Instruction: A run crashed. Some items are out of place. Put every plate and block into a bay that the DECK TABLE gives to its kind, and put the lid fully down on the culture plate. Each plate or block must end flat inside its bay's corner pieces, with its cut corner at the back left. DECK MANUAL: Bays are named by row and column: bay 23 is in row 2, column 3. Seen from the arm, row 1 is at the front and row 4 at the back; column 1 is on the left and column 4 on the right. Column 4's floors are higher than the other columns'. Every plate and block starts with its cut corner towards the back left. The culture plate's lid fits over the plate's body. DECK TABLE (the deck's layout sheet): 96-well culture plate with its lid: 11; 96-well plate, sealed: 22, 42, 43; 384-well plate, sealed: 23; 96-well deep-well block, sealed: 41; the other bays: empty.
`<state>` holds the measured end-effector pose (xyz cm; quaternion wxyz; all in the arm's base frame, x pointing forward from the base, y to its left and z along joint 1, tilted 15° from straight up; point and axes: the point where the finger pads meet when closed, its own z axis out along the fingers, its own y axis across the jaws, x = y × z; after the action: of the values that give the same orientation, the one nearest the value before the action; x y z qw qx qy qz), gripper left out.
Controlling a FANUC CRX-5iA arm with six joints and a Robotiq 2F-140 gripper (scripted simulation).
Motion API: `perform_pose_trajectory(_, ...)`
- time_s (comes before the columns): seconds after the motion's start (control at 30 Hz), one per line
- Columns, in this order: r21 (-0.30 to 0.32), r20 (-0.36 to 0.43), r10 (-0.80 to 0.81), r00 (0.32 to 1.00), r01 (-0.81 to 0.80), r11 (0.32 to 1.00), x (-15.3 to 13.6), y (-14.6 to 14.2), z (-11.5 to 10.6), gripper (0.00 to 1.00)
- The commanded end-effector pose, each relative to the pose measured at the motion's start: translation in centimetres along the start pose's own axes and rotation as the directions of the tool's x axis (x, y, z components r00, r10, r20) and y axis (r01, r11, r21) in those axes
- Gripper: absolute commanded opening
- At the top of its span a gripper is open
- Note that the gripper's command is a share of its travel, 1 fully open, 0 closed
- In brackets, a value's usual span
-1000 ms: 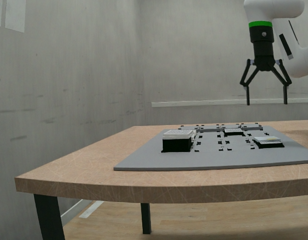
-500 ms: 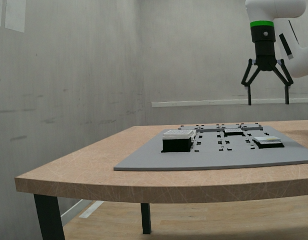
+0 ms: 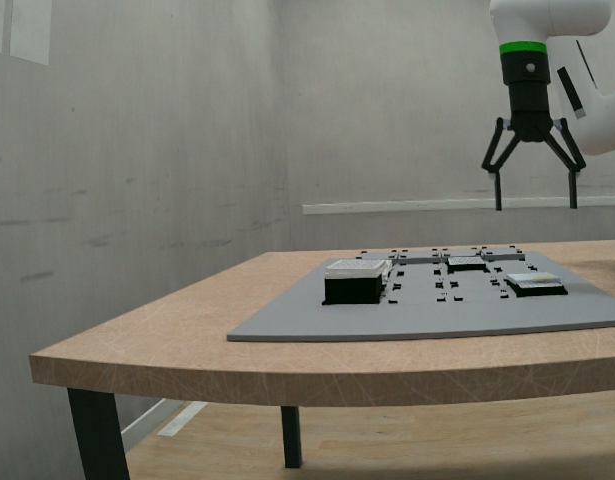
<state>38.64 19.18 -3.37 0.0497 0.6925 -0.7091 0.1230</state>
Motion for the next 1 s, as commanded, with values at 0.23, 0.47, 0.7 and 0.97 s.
perform_pose_trajectory(0.23, 0.001, 0.001, 0.000, 1.000, 0.000, 1.000, 0.0, 0.0, -0.1, 1.00)
perform_pose_trajectory(0.47, 0.001, 0.001, 0.000, 1.000, 0.000, 1.000, 0.0, 0.0, -0.1, 1.00)
perform_pose_trajectory(0.7, 0.001, 0.001, 0.000, 1.000, 0.000, 1.000, 1.9, -0.7, -0.1, 1.00)
perform_pose_trajectory(0.97, 0.001, 0.001, 0.000, 1.000, 0.000, 1.000, 4.1, -1.4, -0.1, 1.00)
